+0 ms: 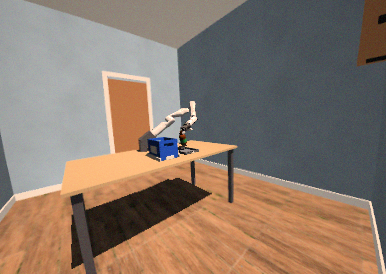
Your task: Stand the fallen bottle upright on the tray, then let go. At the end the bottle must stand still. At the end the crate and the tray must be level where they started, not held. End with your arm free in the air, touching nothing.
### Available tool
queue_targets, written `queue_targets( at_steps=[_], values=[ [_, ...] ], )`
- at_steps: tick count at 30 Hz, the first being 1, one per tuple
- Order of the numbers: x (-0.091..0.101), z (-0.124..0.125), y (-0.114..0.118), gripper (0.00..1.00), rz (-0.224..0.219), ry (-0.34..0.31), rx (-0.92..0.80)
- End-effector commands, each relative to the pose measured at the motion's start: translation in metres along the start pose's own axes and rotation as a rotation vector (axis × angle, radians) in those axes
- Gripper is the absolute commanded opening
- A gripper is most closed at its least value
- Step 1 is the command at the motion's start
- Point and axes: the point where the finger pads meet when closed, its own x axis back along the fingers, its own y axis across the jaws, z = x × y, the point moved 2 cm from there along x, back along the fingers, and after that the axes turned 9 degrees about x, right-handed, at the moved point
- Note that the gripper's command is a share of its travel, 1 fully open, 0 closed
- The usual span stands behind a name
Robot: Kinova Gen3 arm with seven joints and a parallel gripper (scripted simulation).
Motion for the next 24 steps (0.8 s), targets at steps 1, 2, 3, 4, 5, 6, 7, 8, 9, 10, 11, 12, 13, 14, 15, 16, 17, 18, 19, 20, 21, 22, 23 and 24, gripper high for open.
queue_targets(
  at_steps=[1,2,3,4,5,6,7,8,9,10,11,12,13,14,15,16,17,18,19,20,21,22,23,24],
  values=[
    [-0.0001,-0.0005,-0.0002,0.00,0.001,0.000,-0.001],
    [-0.0001,-0.0005,-0.0002,0.00,0.001,0.000,-0.001],
    [-0.0002,-0.0004,-0.0002,0.00,0.001,0.000,-0.001],
    [-0.0002,-0.0004,-0.0002,0.00,0.001,0.000,-0.001],
    [-0.0002,-0.0003,-0.0001,0.00,0.001,-0.001,-0.001],
    [-0.0002,-0.0002,-0.0001,0.00,0.001,-0.001,-0.001],
    [-0.0003,-0.0001,-0.0001,0.00,0.001,-0.001,-0.001],
    [-0.0003,-0.0001,-0.0001,0.00,0.001,-0.001,-0.001],
    [-0.0003,-0.0001,-0.0001,0.00,0.001,-0.001,-0.001],
    [-0.0003,0.0001,-0.0001,0.00,0.001,-0.001,-0.001],
    [-0.0004,0.0002,-0.0001,0.00,0.001,-0.001,-0.001],
    [-0.0005,0.0004,0.0000,0.00,0.001,-0.001,-0.001],
    [-0.0005,0.0006,0.0000,0.00,0.001,-0.001,-0.001],
    [-0.0006,0.0009,0.0001,0.00,0.001,-0.001,-0.001],
    [-0.0007,0.0011,0.0001,0.00,0.001,-0.001,-0.001],
    [-0.0008,0.0014,0.0001,0.00,0.001,-0.001,-0.001],
    [-0.0009,0.0018,0.0002,0.00,0.001,-0.001,-0.001],
    [-0.0011,0.0021,0.0003,0.00,0.001,-0.001,-0.001],
    [-0.0012,0.0025,0.0003,0.00,0.001,-0.001,-0.001],
    [-0.0014,0.0029,0.0004,0.00,0.001,-0.001,-0.001],
    [-0.0015,0.0034,0.0004,0.00,0.001,-0.001,-0.001],
    [-0.0017,0.0038,0.0005,0.00,0.001,-0.001,-0.001],
    [-0.0019,0.0043,0.0006,0.00,0.001,-0.001,-0.001],
    [-0.0021,0.0049,0.0007,0.00,0.001,-0.001,-0.001]
  ],
)
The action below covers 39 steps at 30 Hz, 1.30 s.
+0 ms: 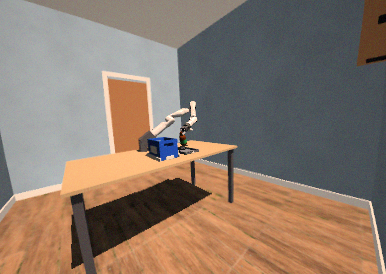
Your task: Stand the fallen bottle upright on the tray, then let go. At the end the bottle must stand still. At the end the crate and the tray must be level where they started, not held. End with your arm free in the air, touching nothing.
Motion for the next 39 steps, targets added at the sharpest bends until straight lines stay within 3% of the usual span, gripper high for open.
queue_targets(
  at_steps=[1,39],
  values=[
    [-0.001,-0.002,0.000,0.00,0.004,-0.005,-0.007],
    [-0.013,0.029,0.005,0.00,0.004,-0.005,-0.007]
  ],
)
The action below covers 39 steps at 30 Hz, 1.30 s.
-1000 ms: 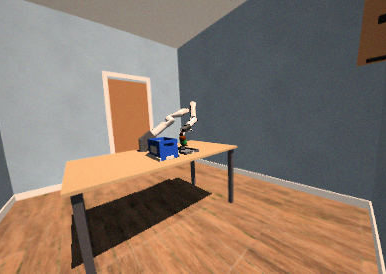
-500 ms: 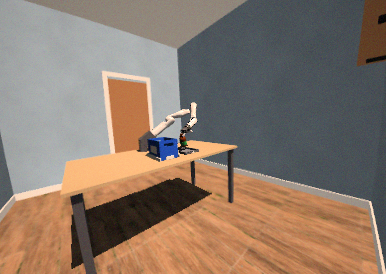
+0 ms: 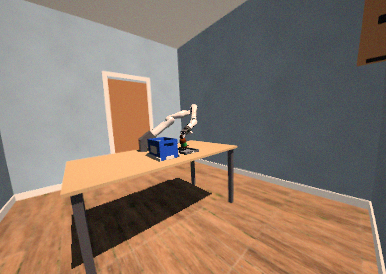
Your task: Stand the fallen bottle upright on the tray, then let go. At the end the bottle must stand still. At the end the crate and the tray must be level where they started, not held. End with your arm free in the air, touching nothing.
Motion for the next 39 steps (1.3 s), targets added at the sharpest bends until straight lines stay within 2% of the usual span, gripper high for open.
queue_targets(
  at_steps=[1,22,39],
  values=[
    [-0.003,-0.001,0.000,0.00,0.004,-0.010,-0.006],
    [-0.009,0.016,0.003,0.00,0.004,-0.010,-0.006],
    [-0.011,0.019,0.004,0.00,0.004,-0.010,-0.006]
  ],
)
